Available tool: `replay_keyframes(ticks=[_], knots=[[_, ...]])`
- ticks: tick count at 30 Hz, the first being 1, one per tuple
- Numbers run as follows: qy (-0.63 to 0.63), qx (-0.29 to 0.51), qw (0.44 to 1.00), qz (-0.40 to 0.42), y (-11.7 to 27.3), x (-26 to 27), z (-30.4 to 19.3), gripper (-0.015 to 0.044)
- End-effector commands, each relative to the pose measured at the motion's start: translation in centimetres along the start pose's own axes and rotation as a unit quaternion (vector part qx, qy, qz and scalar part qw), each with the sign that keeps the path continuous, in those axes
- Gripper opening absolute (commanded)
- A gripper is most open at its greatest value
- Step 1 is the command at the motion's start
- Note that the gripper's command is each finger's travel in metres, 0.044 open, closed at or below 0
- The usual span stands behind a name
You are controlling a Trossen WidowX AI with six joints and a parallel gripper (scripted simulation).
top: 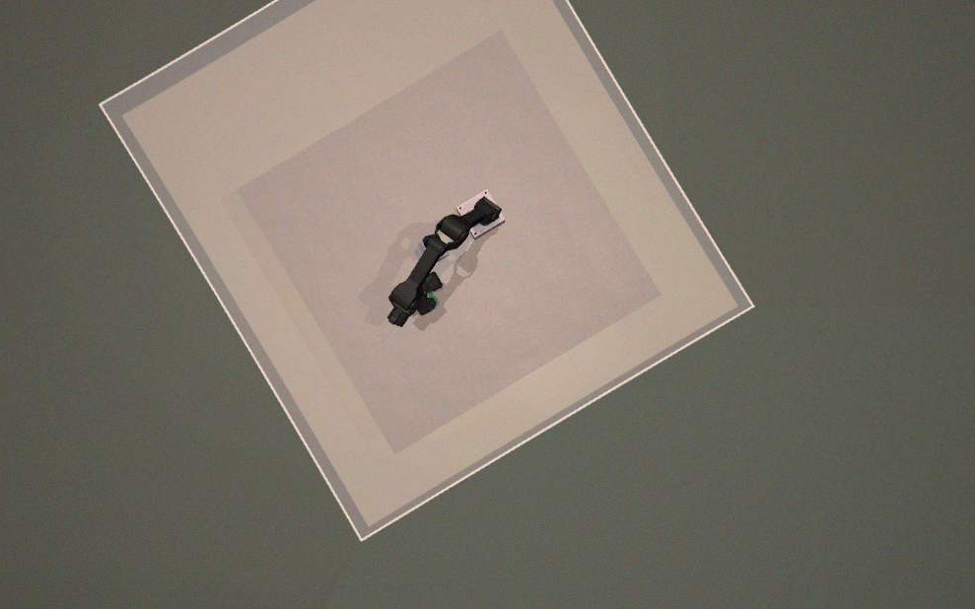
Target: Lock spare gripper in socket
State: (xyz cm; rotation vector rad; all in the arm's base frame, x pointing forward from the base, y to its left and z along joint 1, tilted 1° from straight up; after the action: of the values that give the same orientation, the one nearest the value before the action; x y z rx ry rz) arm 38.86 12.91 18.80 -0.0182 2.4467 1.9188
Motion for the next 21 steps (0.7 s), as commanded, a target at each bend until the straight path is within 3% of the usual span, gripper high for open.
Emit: replay_keyframes(ticks=[1,21], knots=[[0.003,-0.002,1.000,0.005,-2.1,0.1,0.5,0.0180],[0.003,-0.001,1.000,0.005,-6.2,0.2,1.4,0.0180]])
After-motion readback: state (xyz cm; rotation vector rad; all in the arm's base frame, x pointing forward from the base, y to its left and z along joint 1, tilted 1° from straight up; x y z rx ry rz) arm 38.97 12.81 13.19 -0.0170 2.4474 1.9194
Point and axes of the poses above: the point midway between the two fingers, 35 mm back from their tips, its own y axis back along the fingers, its own x axis across the jaws, z = x × y, the point moved 7 cm from there along y, back along the fingers, and after that the axes turned 4 degrees about y, right-handed, at the moved point
